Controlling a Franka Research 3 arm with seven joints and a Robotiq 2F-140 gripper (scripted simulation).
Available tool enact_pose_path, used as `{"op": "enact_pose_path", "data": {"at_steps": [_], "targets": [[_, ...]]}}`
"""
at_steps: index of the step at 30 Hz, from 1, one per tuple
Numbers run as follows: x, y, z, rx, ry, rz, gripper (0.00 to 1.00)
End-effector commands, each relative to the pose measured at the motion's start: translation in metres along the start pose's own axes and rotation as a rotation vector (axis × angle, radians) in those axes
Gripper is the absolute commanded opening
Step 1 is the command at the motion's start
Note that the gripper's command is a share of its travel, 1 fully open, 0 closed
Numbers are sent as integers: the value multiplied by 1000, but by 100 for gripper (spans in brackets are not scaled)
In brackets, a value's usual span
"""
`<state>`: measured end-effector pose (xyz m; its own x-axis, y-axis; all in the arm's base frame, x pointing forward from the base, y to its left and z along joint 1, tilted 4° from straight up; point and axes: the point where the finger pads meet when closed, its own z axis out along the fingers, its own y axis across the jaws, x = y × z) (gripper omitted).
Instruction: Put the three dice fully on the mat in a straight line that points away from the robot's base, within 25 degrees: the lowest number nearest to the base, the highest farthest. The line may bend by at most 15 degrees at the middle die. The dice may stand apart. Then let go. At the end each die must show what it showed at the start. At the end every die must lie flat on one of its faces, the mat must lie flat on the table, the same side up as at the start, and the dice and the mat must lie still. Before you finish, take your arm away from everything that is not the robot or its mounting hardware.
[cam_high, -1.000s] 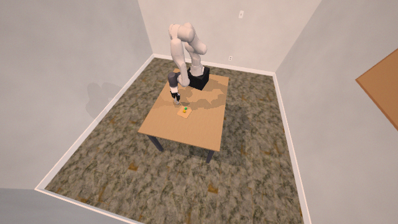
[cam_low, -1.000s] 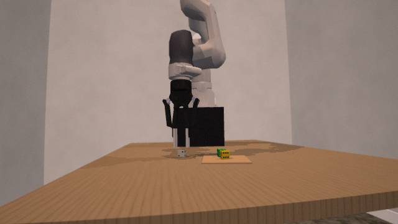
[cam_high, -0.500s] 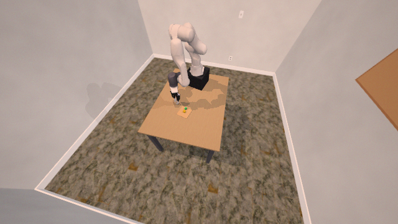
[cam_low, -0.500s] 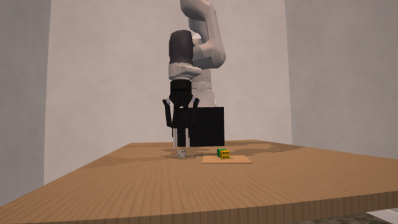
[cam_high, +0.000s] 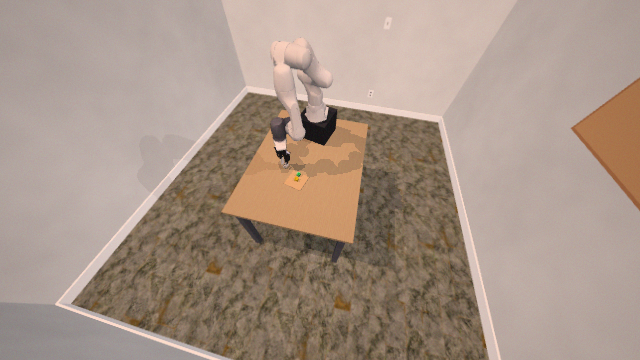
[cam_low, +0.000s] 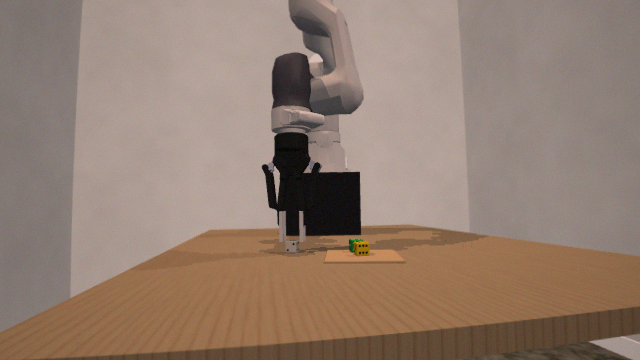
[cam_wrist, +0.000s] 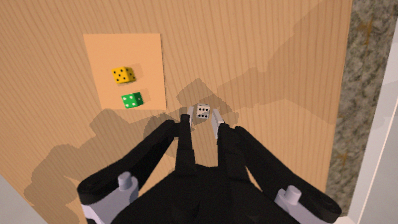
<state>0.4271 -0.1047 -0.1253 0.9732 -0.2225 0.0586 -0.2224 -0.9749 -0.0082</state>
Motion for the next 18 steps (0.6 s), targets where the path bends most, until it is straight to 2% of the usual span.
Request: {"op": "enact_pose_path", "data": {"at_steps": [1,18], "targets": [[3,1,6,-2,7,-7,25],[3,1,21,-2,7,-7,25]]}}
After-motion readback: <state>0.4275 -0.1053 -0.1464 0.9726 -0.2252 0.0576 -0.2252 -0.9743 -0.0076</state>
